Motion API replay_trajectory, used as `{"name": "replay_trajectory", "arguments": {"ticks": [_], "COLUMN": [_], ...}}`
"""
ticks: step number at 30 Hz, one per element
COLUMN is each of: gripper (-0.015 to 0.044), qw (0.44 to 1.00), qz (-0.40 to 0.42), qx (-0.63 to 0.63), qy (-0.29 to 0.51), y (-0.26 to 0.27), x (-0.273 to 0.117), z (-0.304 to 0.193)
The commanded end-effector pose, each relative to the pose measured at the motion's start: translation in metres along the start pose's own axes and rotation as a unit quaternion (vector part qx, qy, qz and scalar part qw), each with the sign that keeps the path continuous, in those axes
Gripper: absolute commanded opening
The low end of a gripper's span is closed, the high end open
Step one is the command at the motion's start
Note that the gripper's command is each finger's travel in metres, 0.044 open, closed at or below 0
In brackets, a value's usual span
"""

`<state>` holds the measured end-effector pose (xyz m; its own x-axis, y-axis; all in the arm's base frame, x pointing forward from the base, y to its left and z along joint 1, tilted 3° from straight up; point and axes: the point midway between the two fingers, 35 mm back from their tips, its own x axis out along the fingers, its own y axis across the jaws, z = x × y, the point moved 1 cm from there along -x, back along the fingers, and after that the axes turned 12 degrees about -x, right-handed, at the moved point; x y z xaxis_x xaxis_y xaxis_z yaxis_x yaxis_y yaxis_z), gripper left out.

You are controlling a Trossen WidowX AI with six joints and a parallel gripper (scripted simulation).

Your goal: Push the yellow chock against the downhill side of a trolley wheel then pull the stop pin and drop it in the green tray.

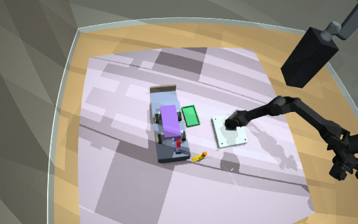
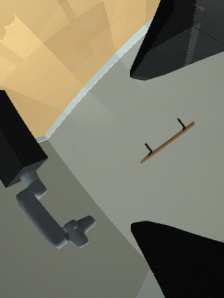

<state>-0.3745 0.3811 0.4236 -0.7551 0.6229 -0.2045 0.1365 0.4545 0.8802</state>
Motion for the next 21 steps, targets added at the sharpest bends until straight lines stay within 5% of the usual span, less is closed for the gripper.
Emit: {"name": "replay_trajectory", "arguments": {"ticks": [1,8,21], "gripper": [0.0374,0.019,0.019], "qw": [1.0,0.986,0.894], "qz": [-0.001,-0.041,-0.195], "qx": [-0.003,-0.132,-0.348], "qy": [-0.002,-0.089,-0.203], "y": [0.0,-0.004,-0.028], "x": [0.0,-0.018,-0.092], "z": [0.002,0.083,0.229]}}
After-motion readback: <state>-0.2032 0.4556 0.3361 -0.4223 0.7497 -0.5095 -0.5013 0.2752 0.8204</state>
